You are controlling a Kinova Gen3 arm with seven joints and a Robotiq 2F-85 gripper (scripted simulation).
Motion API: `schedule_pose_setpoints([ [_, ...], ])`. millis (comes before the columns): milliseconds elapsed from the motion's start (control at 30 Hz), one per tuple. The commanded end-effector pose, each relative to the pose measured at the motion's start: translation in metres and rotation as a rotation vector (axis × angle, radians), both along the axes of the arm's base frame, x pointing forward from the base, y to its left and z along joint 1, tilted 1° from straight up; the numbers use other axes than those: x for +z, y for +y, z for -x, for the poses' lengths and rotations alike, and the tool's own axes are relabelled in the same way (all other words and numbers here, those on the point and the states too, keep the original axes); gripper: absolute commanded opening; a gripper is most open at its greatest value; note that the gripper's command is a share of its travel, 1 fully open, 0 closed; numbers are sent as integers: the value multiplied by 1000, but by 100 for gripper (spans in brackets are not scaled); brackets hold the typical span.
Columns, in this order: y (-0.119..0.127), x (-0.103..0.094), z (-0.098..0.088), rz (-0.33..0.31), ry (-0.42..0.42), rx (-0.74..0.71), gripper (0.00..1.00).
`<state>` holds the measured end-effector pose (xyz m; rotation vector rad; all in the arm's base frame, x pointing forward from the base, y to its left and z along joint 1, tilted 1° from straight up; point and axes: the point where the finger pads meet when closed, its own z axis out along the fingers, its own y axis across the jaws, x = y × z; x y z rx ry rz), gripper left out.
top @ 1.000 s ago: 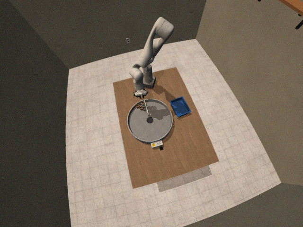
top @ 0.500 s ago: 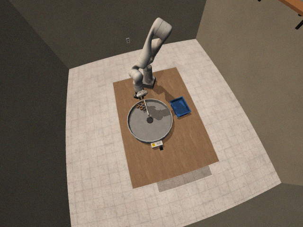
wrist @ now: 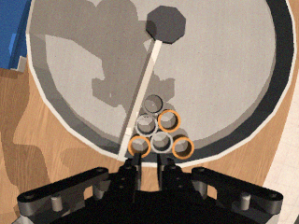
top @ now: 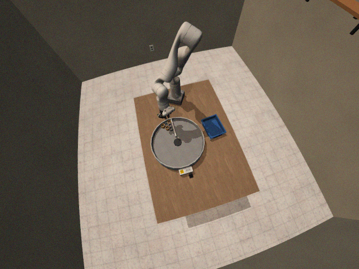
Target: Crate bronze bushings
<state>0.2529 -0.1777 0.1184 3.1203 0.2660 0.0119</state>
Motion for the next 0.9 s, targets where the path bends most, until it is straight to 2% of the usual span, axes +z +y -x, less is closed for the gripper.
schedule_pose_setpoints([
  [0, -8, -2, 1, 0, -3, 79, 15],
  [400, -8, -2, 1, 0, -3, 79, 15],
  [567, -16, -9, -2, 2, -1, 315, 15],
  [867, -16, -9, -2, 2, -1, 315, 15],
])
